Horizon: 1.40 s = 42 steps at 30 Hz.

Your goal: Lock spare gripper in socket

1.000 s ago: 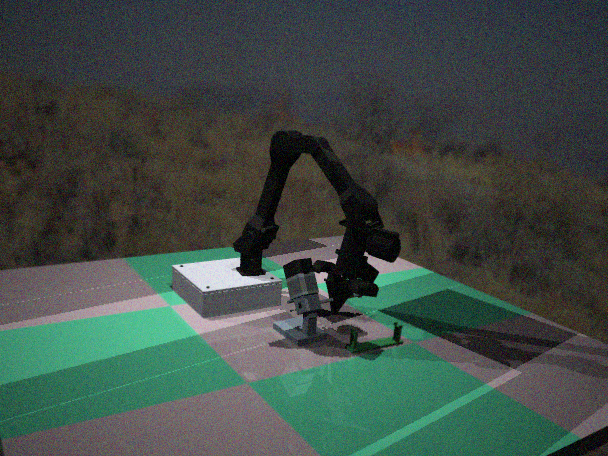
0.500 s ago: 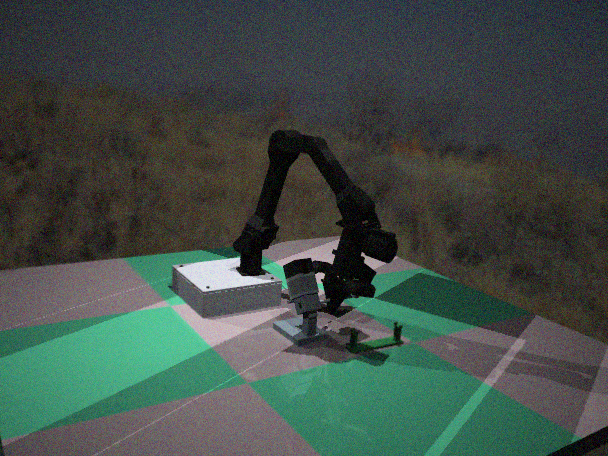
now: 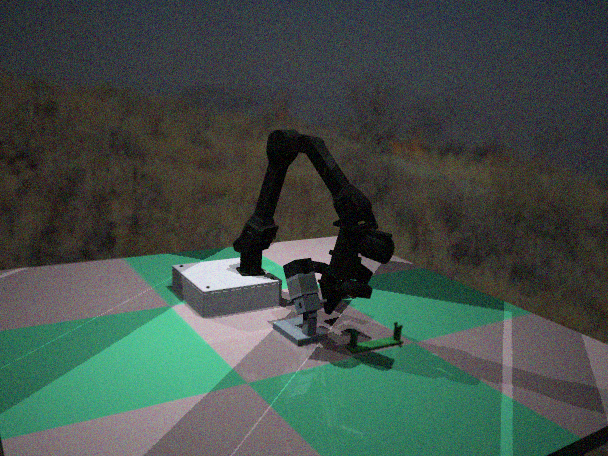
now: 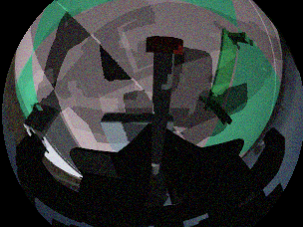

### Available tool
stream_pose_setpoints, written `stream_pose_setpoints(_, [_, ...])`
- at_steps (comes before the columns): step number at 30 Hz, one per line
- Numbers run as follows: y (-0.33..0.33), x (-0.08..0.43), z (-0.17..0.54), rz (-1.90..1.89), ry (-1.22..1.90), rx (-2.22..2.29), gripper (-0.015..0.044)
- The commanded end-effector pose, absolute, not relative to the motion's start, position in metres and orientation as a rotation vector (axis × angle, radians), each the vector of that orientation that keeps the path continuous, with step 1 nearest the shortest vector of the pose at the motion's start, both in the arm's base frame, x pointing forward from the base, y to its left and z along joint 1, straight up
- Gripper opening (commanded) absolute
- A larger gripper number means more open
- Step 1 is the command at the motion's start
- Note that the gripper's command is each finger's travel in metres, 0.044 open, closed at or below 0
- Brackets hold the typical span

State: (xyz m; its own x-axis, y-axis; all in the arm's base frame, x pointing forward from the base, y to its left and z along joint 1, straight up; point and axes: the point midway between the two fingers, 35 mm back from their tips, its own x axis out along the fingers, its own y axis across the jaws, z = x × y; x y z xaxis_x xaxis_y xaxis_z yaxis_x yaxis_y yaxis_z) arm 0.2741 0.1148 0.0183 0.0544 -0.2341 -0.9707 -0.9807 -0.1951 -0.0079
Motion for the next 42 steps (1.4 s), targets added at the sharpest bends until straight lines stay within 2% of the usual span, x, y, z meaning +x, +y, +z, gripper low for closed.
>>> stream_pose_setpoints(1, [0.111,0.275,0.019,1.203,1.263,-1.553,0.0])
stream_pose_setpoints(28, [0.098,0.277,0.018,1.208,1.266,-1.551,0.0])
stream_pose_setpoints(36, [0.099,0.277,0.018,1.21,1.268,-1.545,0.02])
stream_pose_setpoints(42, [0.1,0.276,0.02,1.21,1.268,-1.544,0.02])
